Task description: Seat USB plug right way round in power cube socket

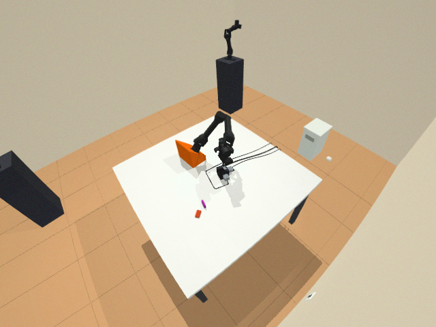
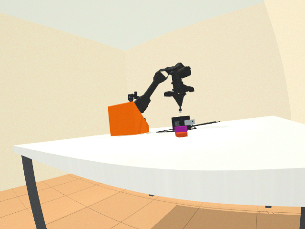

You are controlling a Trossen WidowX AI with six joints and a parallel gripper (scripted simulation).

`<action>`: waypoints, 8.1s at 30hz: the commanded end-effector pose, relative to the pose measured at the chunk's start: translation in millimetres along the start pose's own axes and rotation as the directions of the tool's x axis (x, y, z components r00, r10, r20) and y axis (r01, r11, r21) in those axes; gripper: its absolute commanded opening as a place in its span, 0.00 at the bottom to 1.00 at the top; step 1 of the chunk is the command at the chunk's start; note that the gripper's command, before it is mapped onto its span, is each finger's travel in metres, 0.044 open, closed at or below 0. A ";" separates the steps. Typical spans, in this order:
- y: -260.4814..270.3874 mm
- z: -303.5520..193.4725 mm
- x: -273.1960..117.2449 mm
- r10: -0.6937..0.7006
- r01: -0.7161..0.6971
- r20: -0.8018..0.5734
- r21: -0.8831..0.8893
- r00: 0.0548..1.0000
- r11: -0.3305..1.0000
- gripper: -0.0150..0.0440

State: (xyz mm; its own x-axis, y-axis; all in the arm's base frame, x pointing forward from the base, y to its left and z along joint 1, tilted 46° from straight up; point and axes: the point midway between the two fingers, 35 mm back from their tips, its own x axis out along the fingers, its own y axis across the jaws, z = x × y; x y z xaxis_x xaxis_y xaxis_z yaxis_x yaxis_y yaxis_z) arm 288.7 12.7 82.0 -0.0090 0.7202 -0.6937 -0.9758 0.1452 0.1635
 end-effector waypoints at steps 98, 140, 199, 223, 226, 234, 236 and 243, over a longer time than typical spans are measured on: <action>-1.9 7.5 12.1 -0.007 0.001 0.088 0.072 0.996 0.997 0.25; -2.0 8.2 17.1 -0.008 0.001 0.096 0.078 0.995 0.997 0.25; -2.0 8.2 24.2 -0.008 0.001 0.096 0.078 0.995 0.997 0.25; -2.0 8.3 27.1 -0.008 0.001 0.096 0.078 0.995 0.997 0.25; -2.0 8.3 27.5 -0.008 0.001 0.096 0.078 0.995 0.997 0.25; -2.0 8.3 28.4 -0.008 0.001 0.096 0.078 0.995 0.997 0.25; -2.0 8.3 28.7 -0.008 0.001 0.096 0.078 0.995 0.997 0.25; -2.0 8.3 29.5 -0.008 0.001 0.096 0.078 0.995 0.997 0.25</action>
State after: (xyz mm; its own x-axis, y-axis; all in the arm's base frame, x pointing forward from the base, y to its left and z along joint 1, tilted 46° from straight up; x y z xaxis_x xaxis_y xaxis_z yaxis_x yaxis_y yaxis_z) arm 292.1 38.0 67.4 0.0206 0.7801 -0.6253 -0.9567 0.1970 0.2142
